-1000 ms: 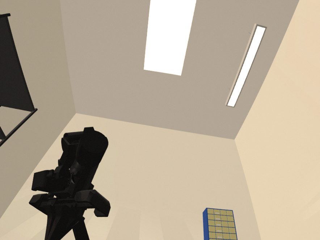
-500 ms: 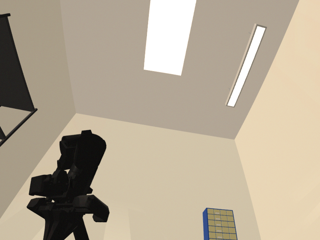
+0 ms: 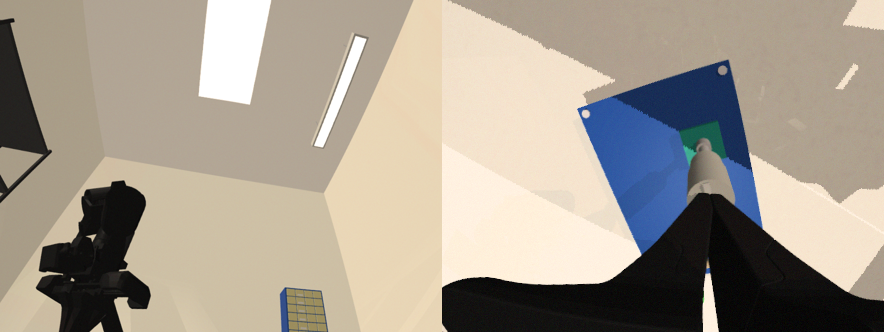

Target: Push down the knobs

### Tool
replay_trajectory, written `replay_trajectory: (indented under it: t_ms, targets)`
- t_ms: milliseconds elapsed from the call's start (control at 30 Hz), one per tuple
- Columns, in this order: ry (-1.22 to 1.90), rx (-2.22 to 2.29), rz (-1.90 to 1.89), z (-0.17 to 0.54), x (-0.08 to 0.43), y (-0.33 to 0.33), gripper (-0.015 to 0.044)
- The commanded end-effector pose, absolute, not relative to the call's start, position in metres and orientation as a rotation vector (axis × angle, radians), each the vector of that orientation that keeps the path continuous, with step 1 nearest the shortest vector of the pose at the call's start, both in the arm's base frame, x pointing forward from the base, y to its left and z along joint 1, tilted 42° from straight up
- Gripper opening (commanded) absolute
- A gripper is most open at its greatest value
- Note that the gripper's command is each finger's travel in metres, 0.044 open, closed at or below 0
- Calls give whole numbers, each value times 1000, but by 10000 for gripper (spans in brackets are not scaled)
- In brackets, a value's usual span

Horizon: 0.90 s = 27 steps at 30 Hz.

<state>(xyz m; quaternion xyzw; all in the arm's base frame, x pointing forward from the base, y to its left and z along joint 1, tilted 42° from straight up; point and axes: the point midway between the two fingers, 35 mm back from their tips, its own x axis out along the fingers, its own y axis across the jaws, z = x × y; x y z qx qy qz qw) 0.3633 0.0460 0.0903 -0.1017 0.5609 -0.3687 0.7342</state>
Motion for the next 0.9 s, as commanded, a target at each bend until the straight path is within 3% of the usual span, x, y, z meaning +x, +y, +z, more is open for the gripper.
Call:
replay_trajectory:
  t_ms: [0,867]
  targets:
    - [1228,-224,-810,92,364,45,0]
    - [1227,-225,-810,84,365,39,0]
